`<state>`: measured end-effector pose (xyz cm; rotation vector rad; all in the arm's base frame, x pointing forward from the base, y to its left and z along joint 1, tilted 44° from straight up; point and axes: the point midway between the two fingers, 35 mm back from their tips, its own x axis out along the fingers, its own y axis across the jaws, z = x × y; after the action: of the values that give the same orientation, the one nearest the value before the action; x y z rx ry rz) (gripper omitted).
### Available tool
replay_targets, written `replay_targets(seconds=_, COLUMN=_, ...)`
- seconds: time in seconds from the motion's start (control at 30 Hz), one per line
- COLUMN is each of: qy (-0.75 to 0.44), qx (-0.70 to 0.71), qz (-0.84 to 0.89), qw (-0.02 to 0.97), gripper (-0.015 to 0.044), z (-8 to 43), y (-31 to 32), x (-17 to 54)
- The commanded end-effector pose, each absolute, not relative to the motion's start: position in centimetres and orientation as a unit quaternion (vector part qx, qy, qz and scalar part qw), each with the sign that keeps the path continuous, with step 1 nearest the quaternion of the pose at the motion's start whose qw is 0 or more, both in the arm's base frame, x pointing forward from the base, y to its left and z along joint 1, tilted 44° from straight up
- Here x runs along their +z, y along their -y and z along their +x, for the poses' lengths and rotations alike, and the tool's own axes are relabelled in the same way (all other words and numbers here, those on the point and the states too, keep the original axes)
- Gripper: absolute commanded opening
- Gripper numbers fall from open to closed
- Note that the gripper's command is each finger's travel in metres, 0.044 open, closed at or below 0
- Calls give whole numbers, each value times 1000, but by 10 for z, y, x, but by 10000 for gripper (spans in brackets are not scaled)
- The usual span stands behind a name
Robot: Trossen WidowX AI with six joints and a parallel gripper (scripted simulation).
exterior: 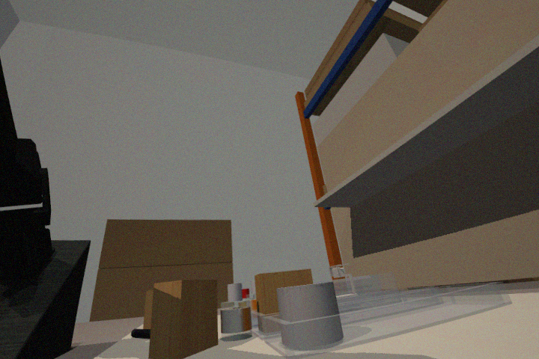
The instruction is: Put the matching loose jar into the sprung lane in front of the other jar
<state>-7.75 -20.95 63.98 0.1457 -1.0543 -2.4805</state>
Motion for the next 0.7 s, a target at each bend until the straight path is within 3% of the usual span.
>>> replay_targets(seconds=0.0, qy=382, qx=-896, qz=52, qw=219, gripper=426, z=-78, y=209, x=640)
replay_targets(seconds=0.37, qy=415, qx=-882, qz=-10, qw=221, gripper=440, z=-106, y=164, x=669)
replay_targets(seconds=0.67, qy=452, qx=-860, qz=-132, qw=195, gripper=440, z=-129, y=64, x=706)
